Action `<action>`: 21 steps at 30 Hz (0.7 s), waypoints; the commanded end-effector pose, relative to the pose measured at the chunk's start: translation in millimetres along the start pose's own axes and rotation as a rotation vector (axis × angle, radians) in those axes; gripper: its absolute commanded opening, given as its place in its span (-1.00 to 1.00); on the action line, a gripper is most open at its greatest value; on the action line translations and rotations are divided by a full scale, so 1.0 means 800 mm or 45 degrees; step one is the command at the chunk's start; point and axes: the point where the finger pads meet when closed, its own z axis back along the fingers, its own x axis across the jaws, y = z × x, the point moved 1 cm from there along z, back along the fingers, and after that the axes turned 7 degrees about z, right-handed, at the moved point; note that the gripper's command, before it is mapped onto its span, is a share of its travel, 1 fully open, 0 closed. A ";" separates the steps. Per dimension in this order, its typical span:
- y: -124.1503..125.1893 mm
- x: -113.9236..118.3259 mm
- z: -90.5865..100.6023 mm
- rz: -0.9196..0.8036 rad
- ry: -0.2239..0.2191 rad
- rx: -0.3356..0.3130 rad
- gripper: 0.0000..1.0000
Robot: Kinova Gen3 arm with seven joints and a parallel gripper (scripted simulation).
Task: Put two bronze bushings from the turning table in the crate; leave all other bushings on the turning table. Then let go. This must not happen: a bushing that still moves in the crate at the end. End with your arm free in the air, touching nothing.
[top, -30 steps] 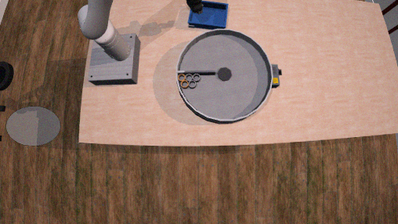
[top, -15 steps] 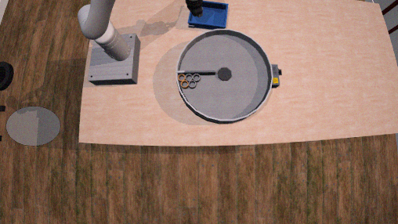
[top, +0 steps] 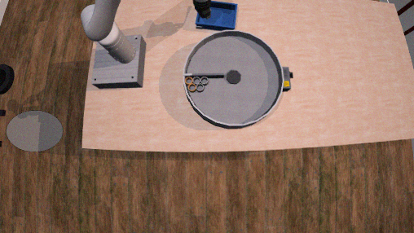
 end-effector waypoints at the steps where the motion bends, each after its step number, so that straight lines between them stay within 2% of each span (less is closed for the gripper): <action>1: 0.000 0.000 0.000 0.000 0.000 0.001 -1.00; 9: 0.000 0.000 -0.010 0.000 0.000 0.001 -1.00; 21: 0.000 0.000 -0.010 0.000 0.000 0.001 -1.00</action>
